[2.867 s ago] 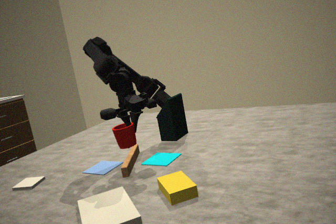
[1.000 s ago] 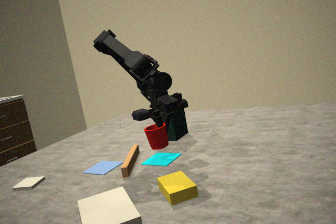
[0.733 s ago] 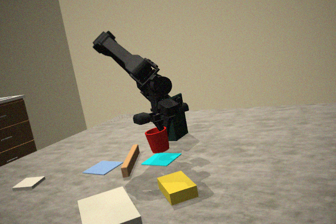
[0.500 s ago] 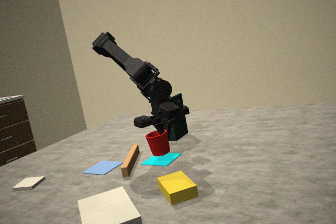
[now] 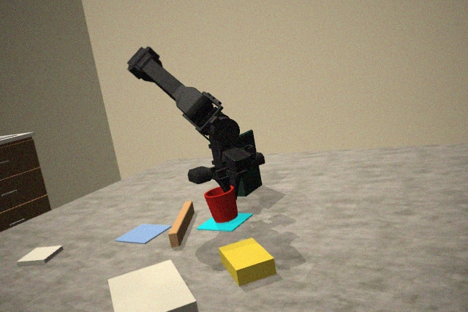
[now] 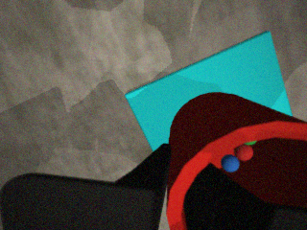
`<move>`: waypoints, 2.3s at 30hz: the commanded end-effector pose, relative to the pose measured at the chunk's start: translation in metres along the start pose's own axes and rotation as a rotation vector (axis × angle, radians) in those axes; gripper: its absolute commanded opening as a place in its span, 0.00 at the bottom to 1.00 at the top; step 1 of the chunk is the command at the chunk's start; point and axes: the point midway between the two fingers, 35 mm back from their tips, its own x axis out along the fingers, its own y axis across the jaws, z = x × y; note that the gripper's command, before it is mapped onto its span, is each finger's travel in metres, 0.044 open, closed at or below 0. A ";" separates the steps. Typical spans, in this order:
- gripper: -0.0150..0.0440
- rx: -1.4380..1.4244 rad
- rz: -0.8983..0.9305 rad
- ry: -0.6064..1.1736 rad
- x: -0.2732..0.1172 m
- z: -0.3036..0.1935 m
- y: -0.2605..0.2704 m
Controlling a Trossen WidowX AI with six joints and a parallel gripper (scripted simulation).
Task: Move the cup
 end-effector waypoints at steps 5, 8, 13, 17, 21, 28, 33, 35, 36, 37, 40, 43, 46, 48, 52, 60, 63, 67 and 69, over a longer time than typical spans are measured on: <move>0.25 0.001 0.000 -0.001 0.000 0.000 0.000; 0.25 0.001 0.000 -0.001 0.000 0.000 0.000; 0.47 0.001 0.000 -0.001 0.000 0.000 0.000; 0.47 0.001 0.000 -0.001 0.000 0.000 0.000; 0.47 0.001 0.000 -0.001 -0.002 0.000 0.000; 0.47 -0.001 0.000 -0.001 -0.011 0.001 0.000; 0.47 -0.002 -0.001 -0.001 -0.019 0.001 0.000; 0.47 -0.003 -0.001 0.000 -0.022 0.001 0.000; 0.47 -0.003 -0.001 0.000 -0.024 0.001 0.000; 0.47 -0.004 -0.001 0.000 -0.025 0.001 0.000; 0.47 -0.005 -0.001 0.001 -0.030 0.001 0.000; 0.47 -0.005 -0.001 0.001 -0.034 0.000 0.001; 0.47 -0.006 -0.002 0.002 -0.039 0.000 0.001; 0.47 -0.007 -0.002 0.003 -0.042 -0.001 0.002; 0.47 -0.008 -0.003 0.004 -0.048 -0.002 0.003; 0.60 -0.017 -0.006 0.013 -0.045 -0.004 0.004; 0.74 -0.017 -0.006 0.013 -0.045 -0.004 0.004; 0.92 -0.016 -0.006 0.013 -0.047 -0.004 0.004; 1.00 -0.016 -0.005 0.011 -0.052 -0.003 0.004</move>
